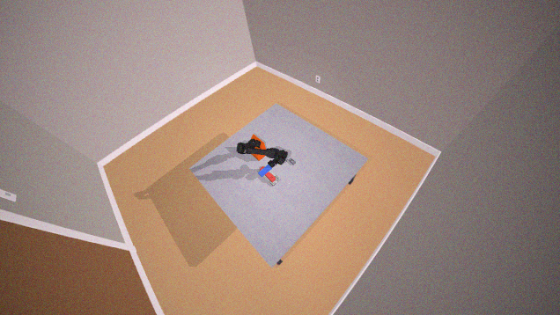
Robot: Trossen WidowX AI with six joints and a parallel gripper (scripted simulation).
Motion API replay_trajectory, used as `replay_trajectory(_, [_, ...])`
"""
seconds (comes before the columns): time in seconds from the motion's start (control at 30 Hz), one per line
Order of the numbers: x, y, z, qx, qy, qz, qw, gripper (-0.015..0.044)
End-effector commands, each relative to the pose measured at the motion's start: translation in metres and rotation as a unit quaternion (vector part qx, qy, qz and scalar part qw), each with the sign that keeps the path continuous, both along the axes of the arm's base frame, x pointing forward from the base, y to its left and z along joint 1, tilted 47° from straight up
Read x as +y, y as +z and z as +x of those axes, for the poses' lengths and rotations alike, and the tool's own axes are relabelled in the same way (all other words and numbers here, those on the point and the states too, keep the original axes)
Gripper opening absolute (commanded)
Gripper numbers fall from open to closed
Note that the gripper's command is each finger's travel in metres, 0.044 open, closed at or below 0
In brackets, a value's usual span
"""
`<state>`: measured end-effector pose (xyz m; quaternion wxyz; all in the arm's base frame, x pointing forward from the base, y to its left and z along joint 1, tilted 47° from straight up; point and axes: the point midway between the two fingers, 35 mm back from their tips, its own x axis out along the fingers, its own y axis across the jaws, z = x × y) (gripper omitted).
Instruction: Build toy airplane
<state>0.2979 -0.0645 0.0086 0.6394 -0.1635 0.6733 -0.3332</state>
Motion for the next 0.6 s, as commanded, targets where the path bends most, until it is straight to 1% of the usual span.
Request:
replay_trajectory(0.0, [-0.011, 0.008, 0.002, -0.001, 0.003, -0.004, 1.0, 0.0])
replay_trajectory(0.57, [-0.053, 0.034, 0.003, -0.002, 0.001, -0.018, 1.0, 0.0])
